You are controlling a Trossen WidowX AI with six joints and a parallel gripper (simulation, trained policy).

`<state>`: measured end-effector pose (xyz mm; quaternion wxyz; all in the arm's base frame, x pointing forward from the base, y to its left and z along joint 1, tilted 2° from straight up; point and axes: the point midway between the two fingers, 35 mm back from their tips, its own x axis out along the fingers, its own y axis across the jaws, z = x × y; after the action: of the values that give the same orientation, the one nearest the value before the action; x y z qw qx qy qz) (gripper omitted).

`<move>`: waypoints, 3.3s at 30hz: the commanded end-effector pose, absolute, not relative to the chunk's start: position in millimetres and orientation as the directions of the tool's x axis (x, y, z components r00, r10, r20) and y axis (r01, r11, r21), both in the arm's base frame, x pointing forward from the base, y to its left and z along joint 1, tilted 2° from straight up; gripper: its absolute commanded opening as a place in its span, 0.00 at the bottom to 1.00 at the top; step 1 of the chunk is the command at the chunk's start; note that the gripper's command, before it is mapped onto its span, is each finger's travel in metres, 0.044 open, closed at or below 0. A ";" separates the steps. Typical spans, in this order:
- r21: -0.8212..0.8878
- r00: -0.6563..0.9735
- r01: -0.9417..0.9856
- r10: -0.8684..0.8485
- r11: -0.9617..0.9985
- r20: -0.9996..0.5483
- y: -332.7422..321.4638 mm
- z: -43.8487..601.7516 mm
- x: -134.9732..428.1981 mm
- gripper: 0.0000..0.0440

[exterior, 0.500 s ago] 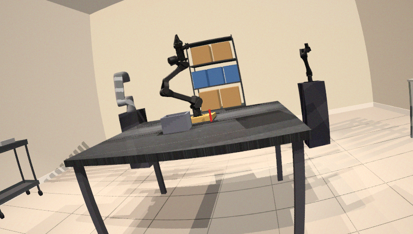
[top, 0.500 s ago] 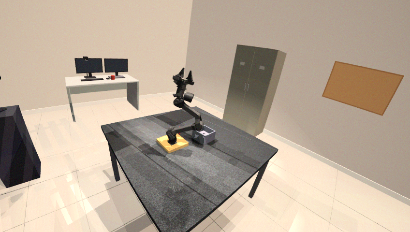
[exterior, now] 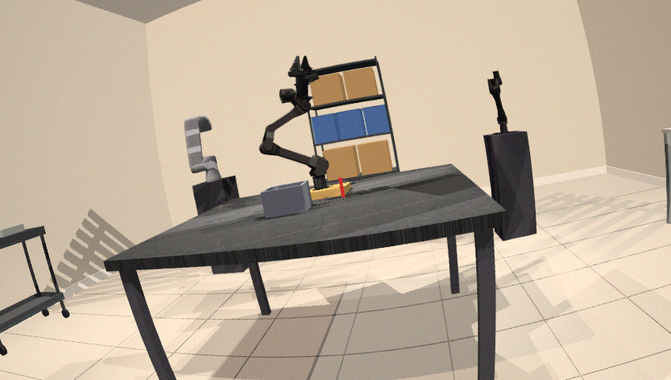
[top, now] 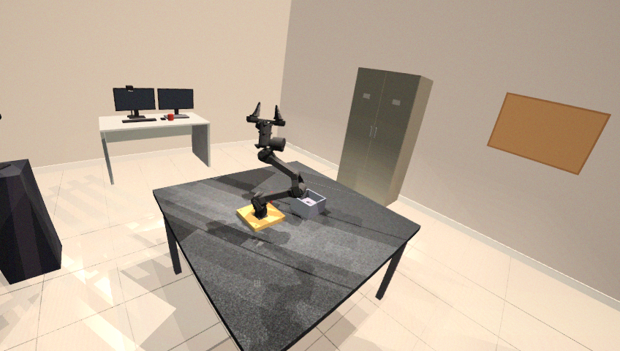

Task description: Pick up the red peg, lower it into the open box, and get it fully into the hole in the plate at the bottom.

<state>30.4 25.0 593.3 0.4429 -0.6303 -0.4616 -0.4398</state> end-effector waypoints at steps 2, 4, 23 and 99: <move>-0.058 0.150 0.951 0.289 -0.305 0.945 55.6 584.6 16.8 1.00; -0.018 0.139 0.937 0.326 -0.349 0.935 67.4 580.8 12.6 1.00; 0.413 0.135 0.680 0.656 -0.606 0.742 173.9 524.5 6.4 1.00; 0.402 0.419 0.526 0.183 0.750 -0.889 143.5 157.0 206.7 1.00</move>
<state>211.5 154.8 170.1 -0.7857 -0.3512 -0.5042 0.0715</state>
